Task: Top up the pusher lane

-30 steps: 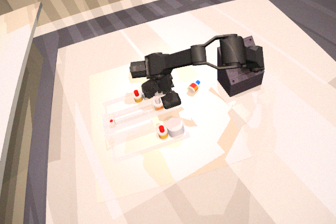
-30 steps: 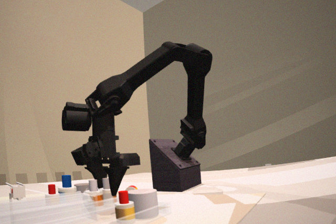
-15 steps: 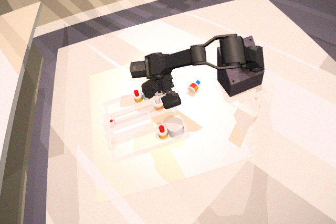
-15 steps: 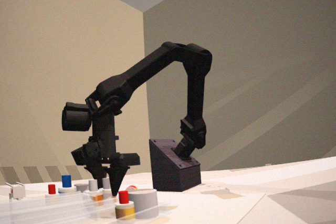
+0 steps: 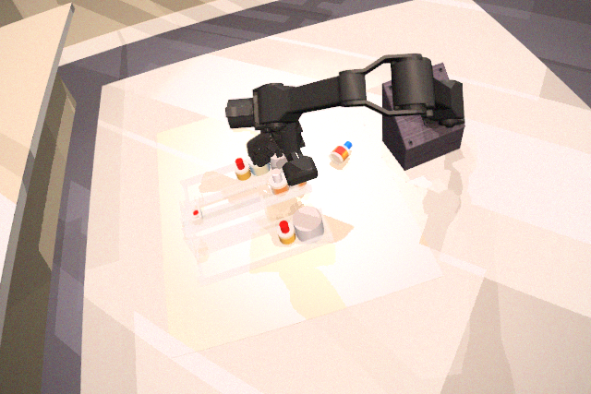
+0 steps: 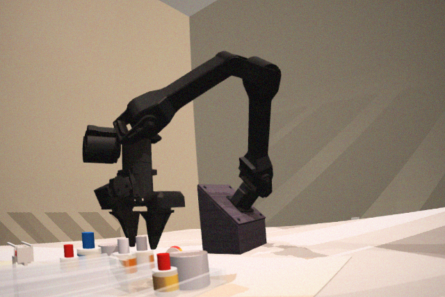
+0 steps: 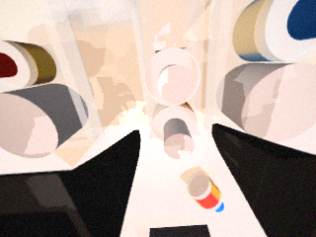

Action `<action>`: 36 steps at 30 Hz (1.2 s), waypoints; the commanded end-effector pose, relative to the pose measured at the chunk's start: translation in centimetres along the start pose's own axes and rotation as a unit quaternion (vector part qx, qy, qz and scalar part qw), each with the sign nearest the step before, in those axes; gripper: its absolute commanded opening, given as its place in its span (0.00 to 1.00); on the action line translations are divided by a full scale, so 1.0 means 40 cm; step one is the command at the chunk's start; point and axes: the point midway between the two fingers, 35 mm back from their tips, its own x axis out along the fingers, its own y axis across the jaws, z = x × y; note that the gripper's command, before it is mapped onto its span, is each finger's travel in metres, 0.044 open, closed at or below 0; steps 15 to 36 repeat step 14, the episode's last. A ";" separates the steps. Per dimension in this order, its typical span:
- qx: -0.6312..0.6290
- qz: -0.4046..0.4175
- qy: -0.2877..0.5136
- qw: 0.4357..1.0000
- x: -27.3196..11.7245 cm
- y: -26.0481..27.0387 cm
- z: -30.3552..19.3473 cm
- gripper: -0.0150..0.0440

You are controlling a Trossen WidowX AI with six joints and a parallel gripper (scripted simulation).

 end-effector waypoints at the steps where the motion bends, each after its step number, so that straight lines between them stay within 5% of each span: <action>1: -0.001 -0.001 0.002 1.000 -0.002 -0.001 -0.012 0.75; 14: 0.000 -0.002 0.002 1.000 -0.005 -0.005 -0.121 0.75; 36: 0.000 -0.002 0.002 1.000 -0.005 -0.005 -0.121 0.75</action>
